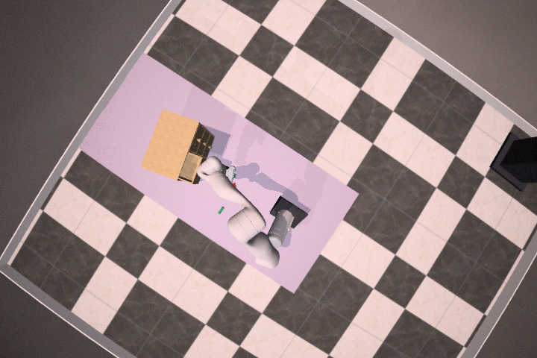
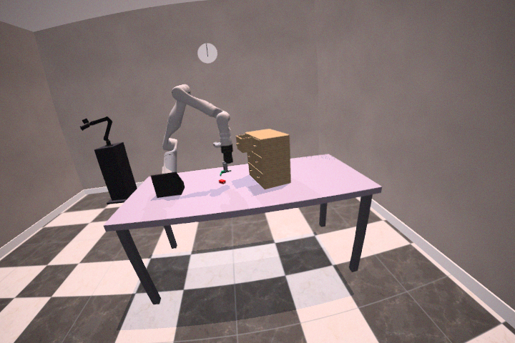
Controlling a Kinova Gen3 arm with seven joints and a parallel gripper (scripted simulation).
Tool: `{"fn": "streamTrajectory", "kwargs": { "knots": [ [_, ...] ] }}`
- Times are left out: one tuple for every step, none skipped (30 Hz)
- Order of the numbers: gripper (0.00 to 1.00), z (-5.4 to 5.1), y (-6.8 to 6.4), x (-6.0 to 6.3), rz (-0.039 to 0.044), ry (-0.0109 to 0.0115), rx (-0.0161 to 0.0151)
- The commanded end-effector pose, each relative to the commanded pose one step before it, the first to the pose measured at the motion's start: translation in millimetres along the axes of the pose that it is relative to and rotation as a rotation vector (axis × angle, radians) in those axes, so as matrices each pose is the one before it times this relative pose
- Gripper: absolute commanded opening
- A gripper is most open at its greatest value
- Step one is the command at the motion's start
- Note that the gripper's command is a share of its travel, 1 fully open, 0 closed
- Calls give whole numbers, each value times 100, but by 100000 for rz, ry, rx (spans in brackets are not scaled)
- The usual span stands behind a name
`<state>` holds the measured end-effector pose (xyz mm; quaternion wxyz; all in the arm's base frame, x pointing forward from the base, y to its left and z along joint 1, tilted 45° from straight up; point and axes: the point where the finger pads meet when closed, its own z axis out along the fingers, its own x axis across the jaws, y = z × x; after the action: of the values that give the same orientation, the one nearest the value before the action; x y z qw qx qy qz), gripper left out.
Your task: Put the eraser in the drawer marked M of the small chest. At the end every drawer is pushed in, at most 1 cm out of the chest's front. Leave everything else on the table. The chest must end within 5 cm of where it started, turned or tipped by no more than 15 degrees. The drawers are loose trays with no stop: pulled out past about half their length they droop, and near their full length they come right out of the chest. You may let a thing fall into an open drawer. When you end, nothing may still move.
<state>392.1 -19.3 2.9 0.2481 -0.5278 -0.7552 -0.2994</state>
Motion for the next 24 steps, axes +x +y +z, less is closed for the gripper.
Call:
{"fn": "streamTrajectory", "kwargs": {
  "knots": [
    [45, -110, 555, -69, 1969, -656, -867],
    [45, 0, 19, 21, 466, 0, 0],
    [45, 0, 18, 20, 442, 0, 0],
    [45, 0, 17, 19, 417, 0, 0],
    [45, 0, 16, 18, 393, 0, 0],
    [45, 0, 15, 17, 369, 0, 0],
    [45, 0, 14, 16, 346, 0, 0],
    [45, 0, 13, 15, 322, 0, 0],
    [45, 0, 12, 14, 300, 0, 0],
    [45, 0, 11, 13, 278, 0, 0],
    [45, 0, 10, 12, 257, 0, 0],
    [45, 0, 9, 11, 236, 0, 0],
    [45, 0, 9, 10, 216, 0, 0],
    [45, 0, 8, 9, 196, 0, 0],
    [45, 0, 0, 0, 0, 0, 0],
    [45, 0, 0, 0, 0, 0, 0],
    [45, 0, 7, 8, 177, 0, 0],
    [45, 0, 6, 8, 159, 0, 0],
    [45, 0, 6, 7, 142, 0, 0],
    [45, 0, 5, 6, 126, 0, 0],
    [45, 0, 4, 5, 110, 0, 0],
    [45, 0, 4, 5, 95, 0, 0],
    [45, 0, 3, 4, 82, 0, 0],
    [45, 0, 3, 3, 69, 0, 0]
  ]
}}
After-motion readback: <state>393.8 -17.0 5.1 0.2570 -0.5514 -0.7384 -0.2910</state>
